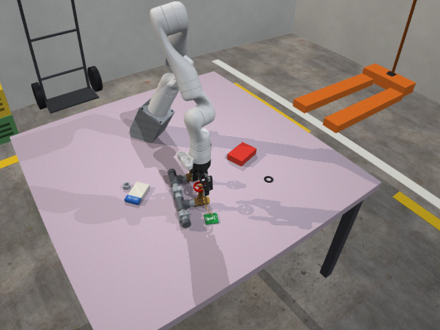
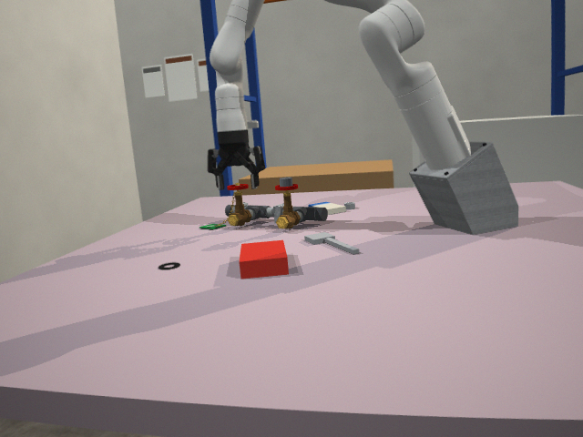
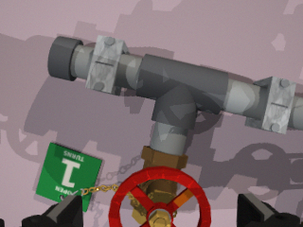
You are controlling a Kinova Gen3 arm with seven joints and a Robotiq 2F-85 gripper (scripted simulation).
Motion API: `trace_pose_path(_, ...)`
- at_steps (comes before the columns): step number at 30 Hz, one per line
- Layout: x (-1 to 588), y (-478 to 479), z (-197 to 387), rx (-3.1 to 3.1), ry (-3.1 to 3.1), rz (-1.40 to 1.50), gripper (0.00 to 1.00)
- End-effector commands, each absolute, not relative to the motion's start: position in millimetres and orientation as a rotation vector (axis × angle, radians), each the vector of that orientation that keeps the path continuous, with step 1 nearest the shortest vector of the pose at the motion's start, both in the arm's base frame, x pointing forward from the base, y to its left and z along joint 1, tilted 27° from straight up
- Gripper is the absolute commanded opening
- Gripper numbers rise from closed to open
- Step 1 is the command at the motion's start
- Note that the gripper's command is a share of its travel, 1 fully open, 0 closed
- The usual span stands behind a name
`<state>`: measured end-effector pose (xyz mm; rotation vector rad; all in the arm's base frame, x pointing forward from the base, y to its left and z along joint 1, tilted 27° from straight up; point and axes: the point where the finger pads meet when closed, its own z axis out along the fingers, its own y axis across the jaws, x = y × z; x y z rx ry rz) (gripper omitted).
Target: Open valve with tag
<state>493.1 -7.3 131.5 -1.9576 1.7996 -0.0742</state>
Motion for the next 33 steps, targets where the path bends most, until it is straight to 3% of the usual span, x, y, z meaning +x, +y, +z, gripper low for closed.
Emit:
trace_pose_path(1,493.3,-7.7,132.0,-1.930,1.828,-0.066,1.00)
trace_pose_path(15,493.3,-7.7,132.0,-1.684,2.055,0.016,1.00)
trace_pose_path(33,493.3,-7.7,132.0,-0.882,2.531,0.243,1.00)
